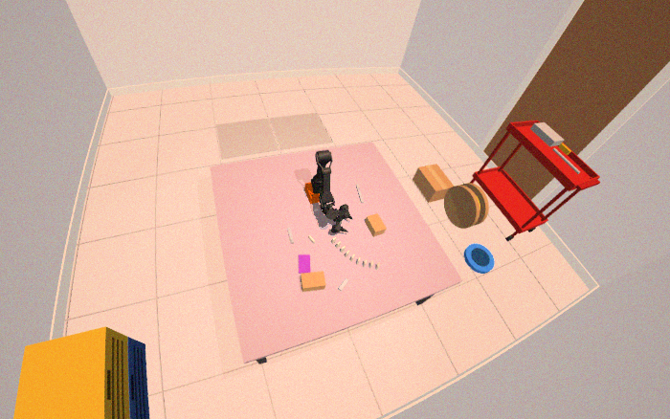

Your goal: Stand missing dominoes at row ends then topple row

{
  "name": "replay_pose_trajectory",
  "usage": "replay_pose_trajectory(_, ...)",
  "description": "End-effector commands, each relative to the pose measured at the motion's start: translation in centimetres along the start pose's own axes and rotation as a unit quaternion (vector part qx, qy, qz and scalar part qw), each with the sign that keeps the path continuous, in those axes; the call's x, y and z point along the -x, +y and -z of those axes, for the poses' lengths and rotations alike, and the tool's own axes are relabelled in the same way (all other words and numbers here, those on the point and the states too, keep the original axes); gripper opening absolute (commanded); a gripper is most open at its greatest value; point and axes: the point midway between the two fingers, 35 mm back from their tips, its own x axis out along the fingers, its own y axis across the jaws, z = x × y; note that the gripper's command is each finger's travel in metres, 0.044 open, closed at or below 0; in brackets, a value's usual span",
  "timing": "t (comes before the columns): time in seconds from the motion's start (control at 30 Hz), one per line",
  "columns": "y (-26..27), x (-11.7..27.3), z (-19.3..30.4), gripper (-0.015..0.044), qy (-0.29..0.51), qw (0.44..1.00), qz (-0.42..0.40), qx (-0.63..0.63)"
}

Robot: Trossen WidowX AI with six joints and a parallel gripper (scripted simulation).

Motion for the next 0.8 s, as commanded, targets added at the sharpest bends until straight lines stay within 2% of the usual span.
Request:
replay_pose_trajectory(0.0, 0.8, -0.9, -1.5, 0.044, 0.198, 0.98, 0.021, -0.018)
replay_pose_trajectory(0.1, 2.0, 0.4, -2.0, 0.044, 0.3, 0.954, 0.029, -0.003)
replay_pose_trajectory(0.33, 3.9, 3.8, -3.6, 0.044, 0.43, 0.9, 0.048, 0.048)
replay_pose_trajectory(0.53, 4.9, 5.9, -3.6, 0.044, 0.484, 0.872, 0.043, 0.062)
replay_pose_trajectory(0.77, 4.9, 5.9, -3.7, 0.044, 0.484, 0.872, 0.043, 0.062)
